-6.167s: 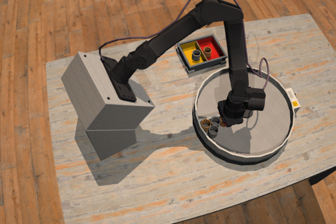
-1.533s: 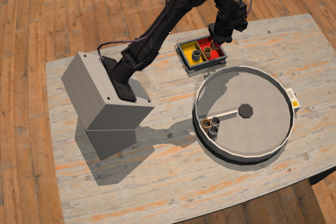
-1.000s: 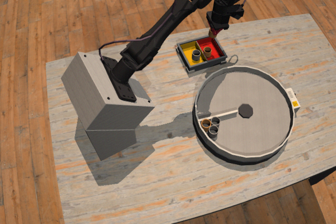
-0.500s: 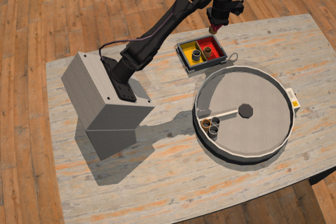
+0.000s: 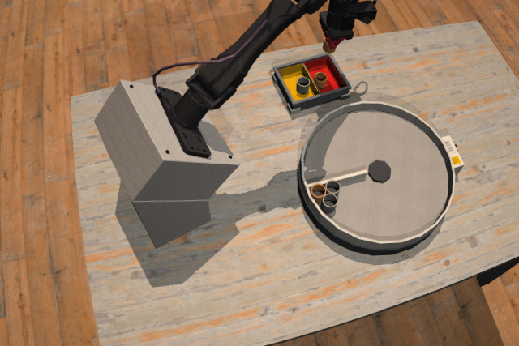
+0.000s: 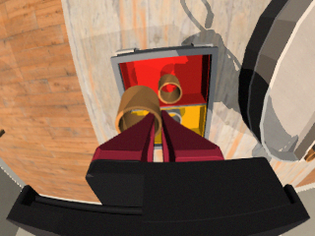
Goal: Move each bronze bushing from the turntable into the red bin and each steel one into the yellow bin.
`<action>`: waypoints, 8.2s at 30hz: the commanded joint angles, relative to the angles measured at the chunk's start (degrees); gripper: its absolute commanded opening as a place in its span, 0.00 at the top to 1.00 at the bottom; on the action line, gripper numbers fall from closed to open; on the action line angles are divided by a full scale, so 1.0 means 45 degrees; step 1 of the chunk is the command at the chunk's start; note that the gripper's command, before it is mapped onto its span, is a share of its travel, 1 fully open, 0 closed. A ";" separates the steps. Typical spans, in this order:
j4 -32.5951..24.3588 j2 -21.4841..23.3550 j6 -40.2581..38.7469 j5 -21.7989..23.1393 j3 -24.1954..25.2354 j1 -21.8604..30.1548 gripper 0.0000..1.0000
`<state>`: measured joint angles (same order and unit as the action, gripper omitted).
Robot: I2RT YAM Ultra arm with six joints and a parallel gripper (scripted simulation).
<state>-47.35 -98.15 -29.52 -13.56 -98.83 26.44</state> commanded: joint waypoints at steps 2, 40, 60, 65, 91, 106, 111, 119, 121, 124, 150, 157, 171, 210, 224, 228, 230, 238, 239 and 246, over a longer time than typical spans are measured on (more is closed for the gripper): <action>-0.0017 0.0169 -0.0062 -0.0167 -0.0375 0.0237 1.00; -0.0059 0.0135 -0.0241 -0.0330 -0.0583 0.0476 1.00; -0.0059 0.0135 -0.0240 -0.0330 -0.0583 0.0476 1.00; -0.0059 0.0135 -0.0240 -0.0330 -0.0583 0.0476 1.00; -0.0194 -0.0052 -0.0112 -0.0277 -0.0660 0.0310 1.00; -0.0194 -0.0052 -0.0112 -0.0277 -0.0660 0.0310 1.00; -0.0194 -0.0052 -0.0112 -0.0277 -0.0660 0.0310 1.00; -0.0213 -0.0045 -0.0051 -0.0169 -0.0731 0.0132 1.00; -0.0264 -0.0025 -0.0073 -0.0134 -0.0760 0.0259 1.00; -0.0264 -0.0030 -0.0073 -0.0132 -0.0765 0.0261 1.00; -0.0243 -0.0030 -0.0073 -0.0132 -0.0766 0.0261 1.00; -0.0229 -0.0042 -0.0071 -0.0130 -0.0765 0.0258 1.00; 0.1653 -0.1068 0.0263 0.0210 -0.0290 -0.0070 1.00; 0.2102 -0.1620 0.0301 0.0255 -0.0322 -0.0220 1.00; 0.2294 -0.2166 0.0333 0.0305 -0.0416 -0.0308 1.00; 0.2418 -0.2173 0.0367 0.0333 -0.0442 -0.0426 1.00; 0.2495 -0.2215 0.0383 0.0325 -0.0459 -0.0426 1.00; 0.2760 -0.2652 0.0440 0.0394 -0.0557 -0.0501 1.00; 0.2812 -0.2345 0.0414 0.0380 -0.0546 -0.0437 1.00; 0.3057 -0.3193 0.0485 0.0442 -0.0719 -0.0551 1.00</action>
<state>-34.50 -112.42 -27.73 -12.16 -100.53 24.18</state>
